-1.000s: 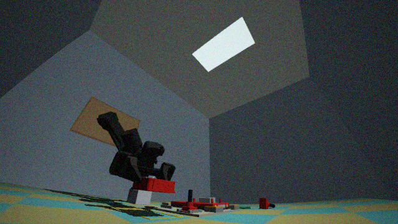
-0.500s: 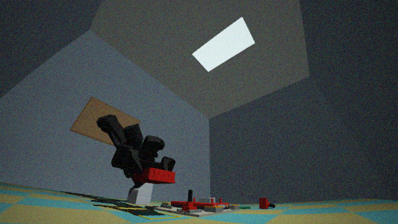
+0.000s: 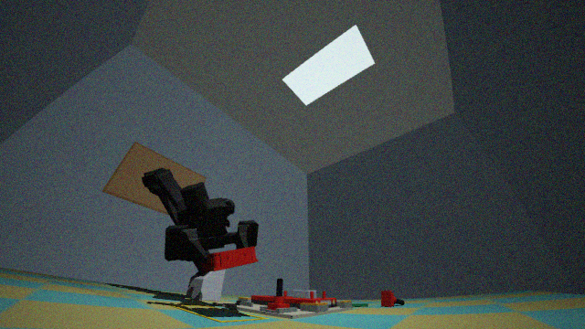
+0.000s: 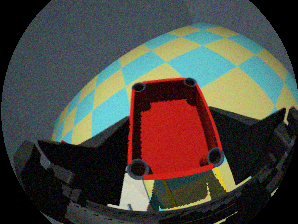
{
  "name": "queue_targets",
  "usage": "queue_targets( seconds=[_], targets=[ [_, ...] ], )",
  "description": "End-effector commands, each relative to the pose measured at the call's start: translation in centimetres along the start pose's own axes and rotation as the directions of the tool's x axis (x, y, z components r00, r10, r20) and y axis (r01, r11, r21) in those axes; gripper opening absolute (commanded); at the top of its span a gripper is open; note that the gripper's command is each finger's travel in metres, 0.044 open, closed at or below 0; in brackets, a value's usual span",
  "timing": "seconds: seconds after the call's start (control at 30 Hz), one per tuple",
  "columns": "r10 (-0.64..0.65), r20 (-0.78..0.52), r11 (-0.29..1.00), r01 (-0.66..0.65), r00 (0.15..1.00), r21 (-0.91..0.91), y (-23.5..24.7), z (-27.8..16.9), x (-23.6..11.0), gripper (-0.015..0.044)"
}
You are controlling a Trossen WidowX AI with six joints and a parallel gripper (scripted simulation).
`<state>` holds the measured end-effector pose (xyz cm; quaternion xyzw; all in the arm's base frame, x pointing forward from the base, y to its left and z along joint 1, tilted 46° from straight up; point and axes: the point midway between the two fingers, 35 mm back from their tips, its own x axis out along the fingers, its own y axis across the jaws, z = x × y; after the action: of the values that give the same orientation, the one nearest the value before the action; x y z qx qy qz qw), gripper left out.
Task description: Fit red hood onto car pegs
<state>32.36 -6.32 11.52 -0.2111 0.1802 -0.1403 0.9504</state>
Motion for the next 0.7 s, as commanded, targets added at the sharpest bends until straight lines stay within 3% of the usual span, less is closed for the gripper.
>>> queue_targets(
  seconds=[0.0,0.33,0.67],
  targets=[
    [-0.003,-0.001,0.990,0.003,1.000,0.141,-0.01,-0.08,0.03,0.0000],
    [-0.003,-0.001,0.894,0.003,1.000,0.448,0.00,-0.10,0.04,0.0000],
    [-0.003,-0.001,0.702,0.003,1.000,0.712,0.01,-0.12,0.04,0.0000]
  ],
)
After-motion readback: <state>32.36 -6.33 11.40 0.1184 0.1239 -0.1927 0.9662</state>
